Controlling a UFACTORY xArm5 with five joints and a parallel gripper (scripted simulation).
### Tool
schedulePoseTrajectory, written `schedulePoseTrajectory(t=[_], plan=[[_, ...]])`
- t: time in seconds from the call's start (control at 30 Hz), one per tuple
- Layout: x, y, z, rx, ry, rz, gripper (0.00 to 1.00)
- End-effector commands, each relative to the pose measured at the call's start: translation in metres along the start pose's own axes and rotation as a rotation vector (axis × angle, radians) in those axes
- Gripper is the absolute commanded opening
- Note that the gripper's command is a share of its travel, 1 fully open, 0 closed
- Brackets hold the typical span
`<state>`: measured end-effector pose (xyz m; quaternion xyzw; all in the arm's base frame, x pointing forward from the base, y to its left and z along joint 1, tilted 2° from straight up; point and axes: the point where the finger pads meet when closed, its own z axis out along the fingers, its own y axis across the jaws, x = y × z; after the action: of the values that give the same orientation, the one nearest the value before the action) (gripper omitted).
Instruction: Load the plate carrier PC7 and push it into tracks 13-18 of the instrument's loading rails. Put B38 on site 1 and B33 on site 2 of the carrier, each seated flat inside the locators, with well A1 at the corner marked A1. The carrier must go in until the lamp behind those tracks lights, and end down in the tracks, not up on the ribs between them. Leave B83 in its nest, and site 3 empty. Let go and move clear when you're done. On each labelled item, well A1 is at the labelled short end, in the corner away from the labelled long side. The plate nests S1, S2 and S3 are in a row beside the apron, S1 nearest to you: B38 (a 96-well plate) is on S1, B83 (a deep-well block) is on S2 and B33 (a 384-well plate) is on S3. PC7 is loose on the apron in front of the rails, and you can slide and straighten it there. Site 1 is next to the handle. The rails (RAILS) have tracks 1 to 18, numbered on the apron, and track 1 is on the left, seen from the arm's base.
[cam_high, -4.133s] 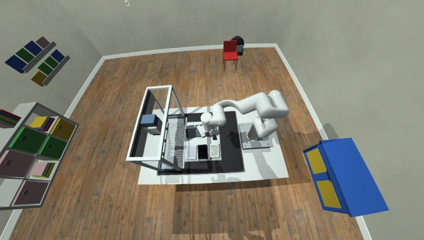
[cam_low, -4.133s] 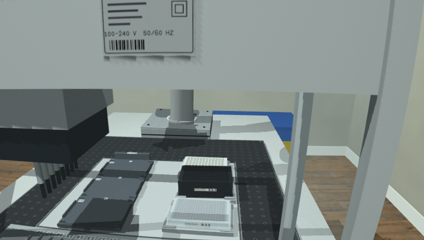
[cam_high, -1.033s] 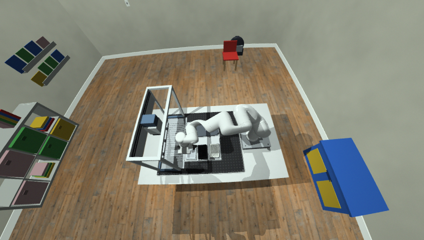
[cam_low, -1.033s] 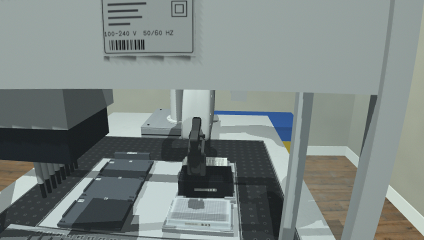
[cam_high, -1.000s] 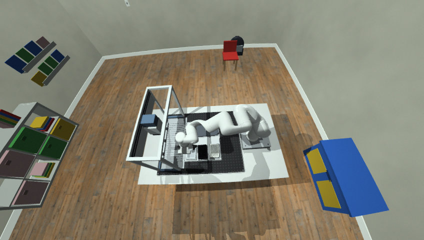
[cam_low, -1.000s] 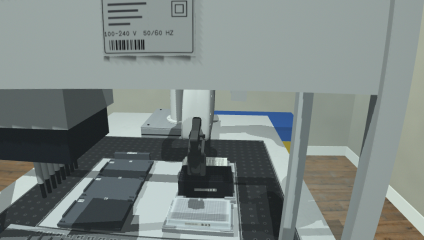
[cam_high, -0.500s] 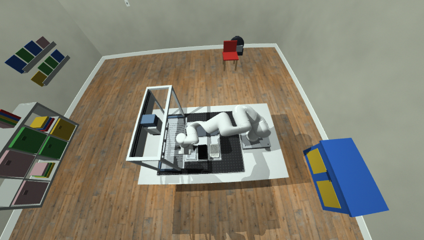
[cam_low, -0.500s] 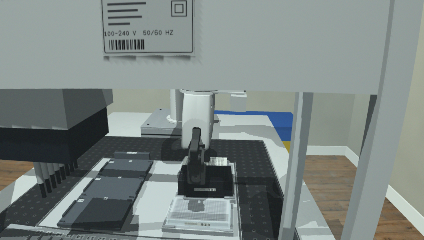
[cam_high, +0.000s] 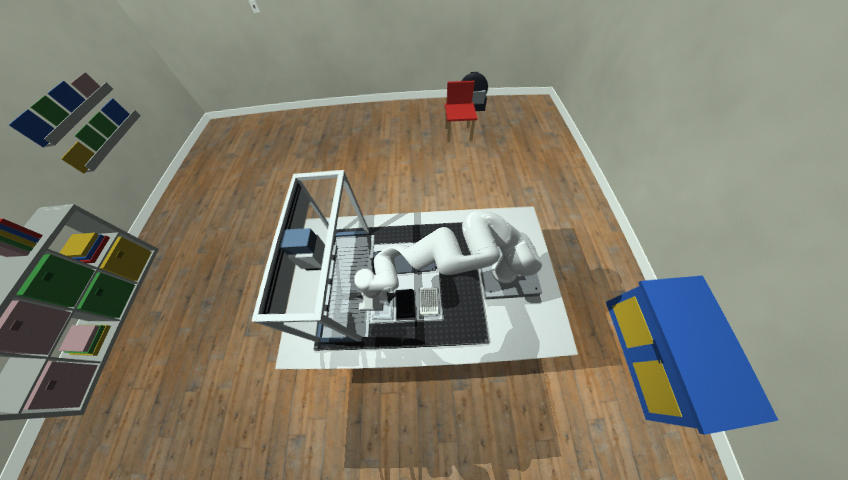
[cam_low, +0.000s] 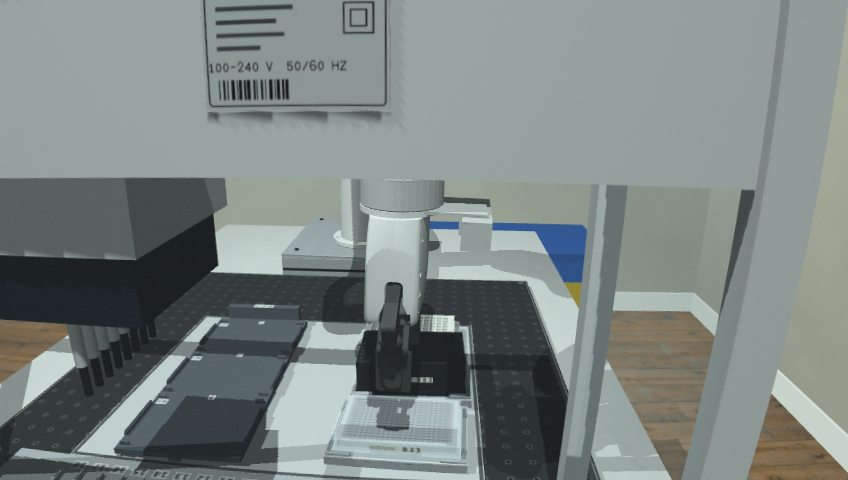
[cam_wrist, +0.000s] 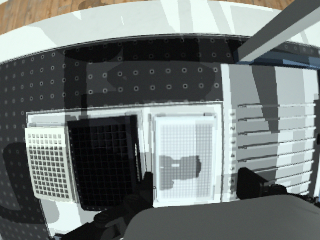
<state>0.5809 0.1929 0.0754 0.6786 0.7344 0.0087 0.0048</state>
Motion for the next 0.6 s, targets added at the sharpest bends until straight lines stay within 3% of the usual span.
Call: schedulePoseTrajectory(t=[0.0, 0.57], plan=[[0.001, 0.002, 0.001, -0.003, 0.016, 0.000, 1.00], [0.001, 0.002, 0.026, -0.003, 0.016, 0.000, 1.00]])
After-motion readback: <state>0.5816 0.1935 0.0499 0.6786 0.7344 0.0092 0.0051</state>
